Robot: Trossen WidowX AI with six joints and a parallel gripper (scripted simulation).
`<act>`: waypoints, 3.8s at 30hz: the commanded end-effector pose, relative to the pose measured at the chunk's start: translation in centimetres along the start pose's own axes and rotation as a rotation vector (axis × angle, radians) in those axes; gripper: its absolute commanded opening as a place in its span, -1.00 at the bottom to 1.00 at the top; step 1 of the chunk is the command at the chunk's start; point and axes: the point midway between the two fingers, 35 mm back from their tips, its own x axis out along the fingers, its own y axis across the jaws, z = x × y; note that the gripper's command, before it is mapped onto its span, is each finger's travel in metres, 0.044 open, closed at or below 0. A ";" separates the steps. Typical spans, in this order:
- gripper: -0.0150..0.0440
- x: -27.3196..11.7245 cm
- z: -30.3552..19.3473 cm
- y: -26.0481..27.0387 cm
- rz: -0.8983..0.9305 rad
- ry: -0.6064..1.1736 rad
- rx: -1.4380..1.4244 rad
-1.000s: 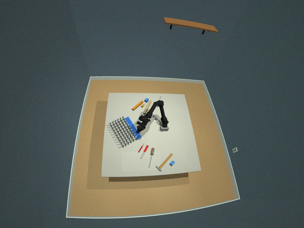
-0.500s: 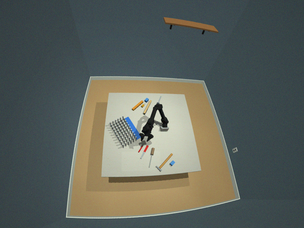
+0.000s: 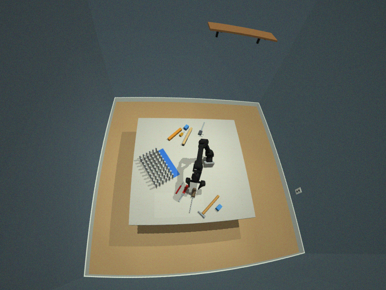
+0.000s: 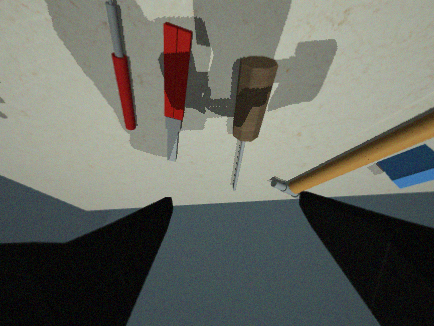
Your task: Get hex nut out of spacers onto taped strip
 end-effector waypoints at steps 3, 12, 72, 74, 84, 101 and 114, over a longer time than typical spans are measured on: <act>1.00 0.7 -0.5 -2.1 -0.020 -0.032 0.100; 1.00 5.0 2.3 -2.1 -0.018 -0.032 0.100; 0.46 9.2 5.4 -2.5 -0.017 -0.033 0.100; 0.46 9.5 5.6 -2.6 -0.017 -0.033 0.100; 0.46 10.7 6.7 -2.8 -0.017 -0.034 0.100; -0.03 11.3 7.2 -2.9 -0.016 -0.035 0.100; -0.49 6.7 2.3 -1.9 -0.021 -0.029 0.097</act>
